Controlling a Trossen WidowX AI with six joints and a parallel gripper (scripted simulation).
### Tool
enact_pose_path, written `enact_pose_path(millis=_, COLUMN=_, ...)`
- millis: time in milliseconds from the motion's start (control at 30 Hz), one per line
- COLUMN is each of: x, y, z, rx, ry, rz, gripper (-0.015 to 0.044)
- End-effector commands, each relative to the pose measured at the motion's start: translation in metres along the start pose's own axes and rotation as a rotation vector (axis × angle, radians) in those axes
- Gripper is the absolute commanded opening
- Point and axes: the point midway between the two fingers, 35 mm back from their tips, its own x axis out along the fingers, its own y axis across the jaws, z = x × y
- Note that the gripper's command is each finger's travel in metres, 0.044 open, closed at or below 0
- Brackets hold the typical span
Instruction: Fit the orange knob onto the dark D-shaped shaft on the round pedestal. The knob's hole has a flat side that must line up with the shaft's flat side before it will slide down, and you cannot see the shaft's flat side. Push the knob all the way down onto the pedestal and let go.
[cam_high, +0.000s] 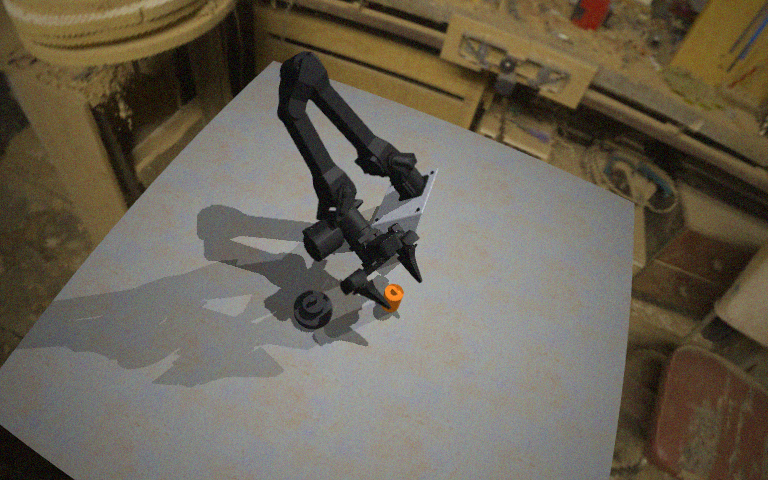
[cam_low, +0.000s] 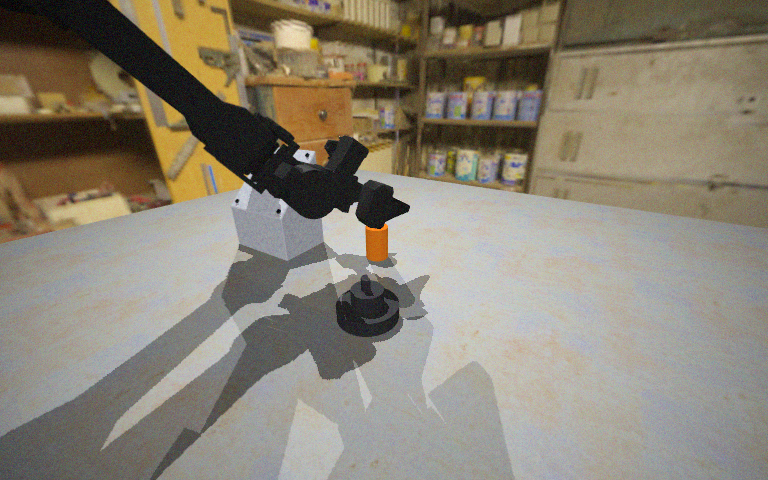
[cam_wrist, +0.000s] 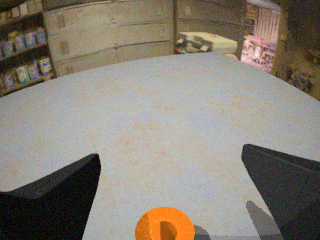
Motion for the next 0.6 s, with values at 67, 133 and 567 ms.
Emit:
enact_pose_path(millis=67, x=-0.008, y=0.006, z=0.022, rx=0.008, ry=0.0, rz=0.0, gripper=0.044)
enact_pose_path(millis=133, x=-0.007, y=0.006, z=0.022, rx=0.016, ry=0.009, rz=0.01, gripper=0.044)
enact_pose_path(millis=567, x=-0.004, y=0.022, z=0.023, rx=0.15, ry=0.996, rz=0.196, gripper=0.044)
